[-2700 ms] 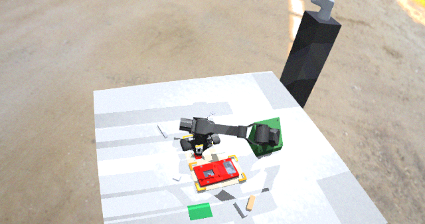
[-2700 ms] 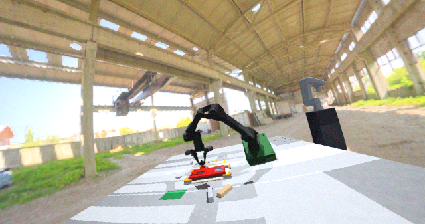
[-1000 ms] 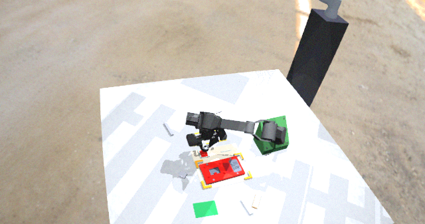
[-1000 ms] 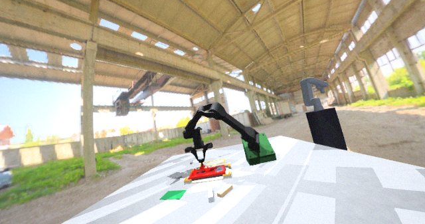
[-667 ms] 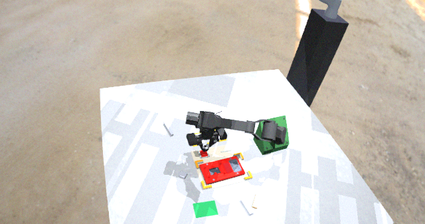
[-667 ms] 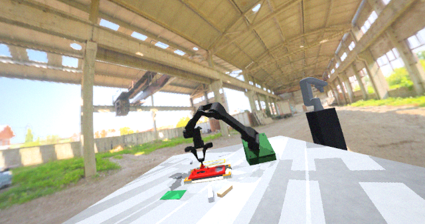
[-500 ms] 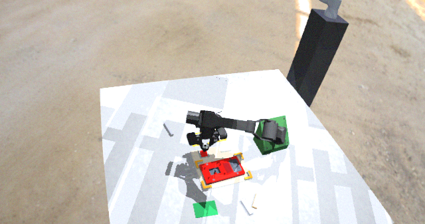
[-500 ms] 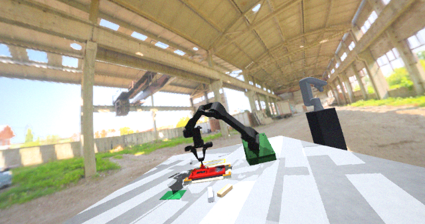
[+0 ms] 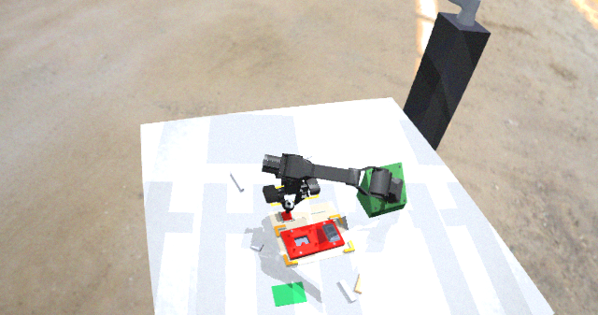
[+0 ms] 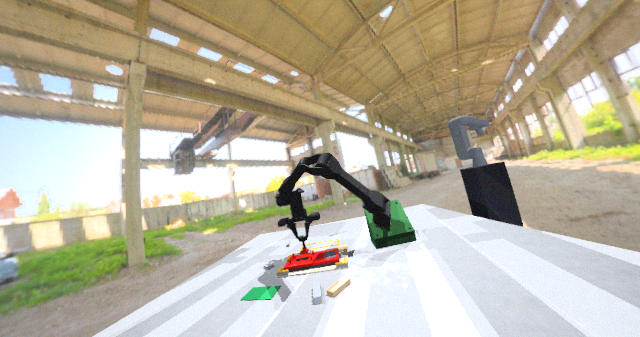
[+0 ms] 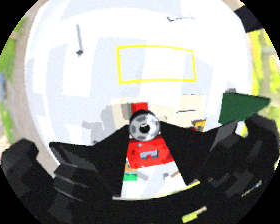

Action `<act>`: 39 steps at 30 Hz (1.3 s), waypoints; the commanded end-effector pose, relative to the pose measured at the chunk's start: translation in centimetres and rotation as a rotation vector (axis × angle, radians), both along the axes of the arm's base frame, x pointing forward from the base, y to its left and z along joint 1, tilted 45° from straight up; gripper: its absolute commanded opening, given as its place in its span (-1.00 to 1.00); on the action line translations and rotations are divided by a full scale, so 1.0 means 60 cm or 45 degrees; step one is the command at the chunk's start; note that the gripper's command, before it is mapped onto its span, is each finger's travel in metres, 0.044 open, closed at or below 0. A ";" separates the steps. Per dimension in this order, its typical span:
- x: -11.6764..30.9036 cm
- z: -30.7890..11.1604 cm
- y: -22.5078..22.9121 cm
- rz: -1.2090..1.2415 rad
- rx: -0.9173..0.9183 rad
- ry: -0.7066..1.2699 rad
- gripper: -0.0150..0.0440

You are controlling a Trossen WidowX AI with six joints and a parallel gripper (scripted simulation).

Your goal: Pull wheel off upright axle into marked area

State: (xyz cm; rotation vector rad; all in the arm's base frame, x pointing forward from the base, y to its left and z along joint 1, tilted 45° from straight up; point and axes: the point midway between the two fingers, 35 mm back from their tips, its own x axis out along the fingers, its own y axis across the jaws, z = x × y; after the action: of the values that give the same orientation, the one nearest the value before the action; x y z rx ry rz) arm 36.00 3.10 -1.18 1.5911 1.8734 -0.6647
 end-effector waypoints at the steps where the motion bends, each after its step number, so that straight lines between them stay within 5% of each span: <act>1: 0.003 0.004 -0.005 0.000 -0.005 -0.010 -0.49; 17: 0.001 0.047 -0.047 0.000 -0.007 -0.009 -0.49; 39: -0.064 -0.076 -0.188 -0.001 -0.017 -0.009 -0.49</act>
State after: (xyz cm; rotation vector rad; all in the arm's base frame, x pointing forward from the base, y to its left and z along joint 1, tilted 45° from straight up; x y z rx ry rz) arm 32.53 -7.69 -5.31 1.5911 1.8578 -0.6767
